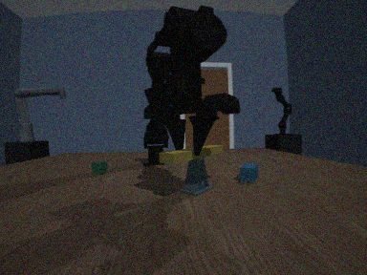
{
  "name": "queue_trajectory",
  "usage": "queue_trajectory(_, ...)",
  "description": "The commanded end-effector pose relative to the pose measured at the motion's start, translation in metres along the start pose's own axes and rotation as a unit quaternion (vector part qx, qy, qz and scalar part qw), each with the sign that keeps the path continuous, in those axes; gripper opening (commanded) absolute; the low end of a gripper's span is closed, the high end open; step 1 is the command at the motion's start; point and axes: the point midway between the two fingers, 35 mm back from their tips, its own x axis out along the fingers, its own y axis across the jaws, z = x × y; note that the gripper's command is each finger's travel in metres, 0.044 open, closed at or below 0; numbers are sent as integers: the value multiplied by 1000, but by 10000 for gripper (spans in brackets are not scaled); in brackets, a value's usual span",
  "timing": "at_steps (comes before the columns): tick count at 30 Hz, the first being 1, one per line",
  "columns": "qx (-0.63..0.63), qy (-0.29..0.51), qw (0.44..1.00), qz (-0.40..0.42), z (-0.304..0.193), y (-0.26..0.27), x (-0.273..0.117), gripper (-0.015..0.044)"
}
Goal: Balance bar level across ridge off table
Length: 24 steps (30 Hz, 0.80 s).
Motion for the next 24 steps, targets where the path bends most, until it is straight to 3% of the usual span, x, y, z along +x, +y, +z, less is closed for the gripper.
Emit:
queue_trajectory(1, 0, 0, 1000, 0, 0, 0, 0, 185)
queue_trajectory(9, 0, 0, 1000, 0, 0, 0, 0, 185)
queue_trajectory(19, 0, 0, 1000, 0, 0, 0, 0, 440)
queue_trajectory(24, 0, -3, 1000, 5, 1, 2, -18, 440)
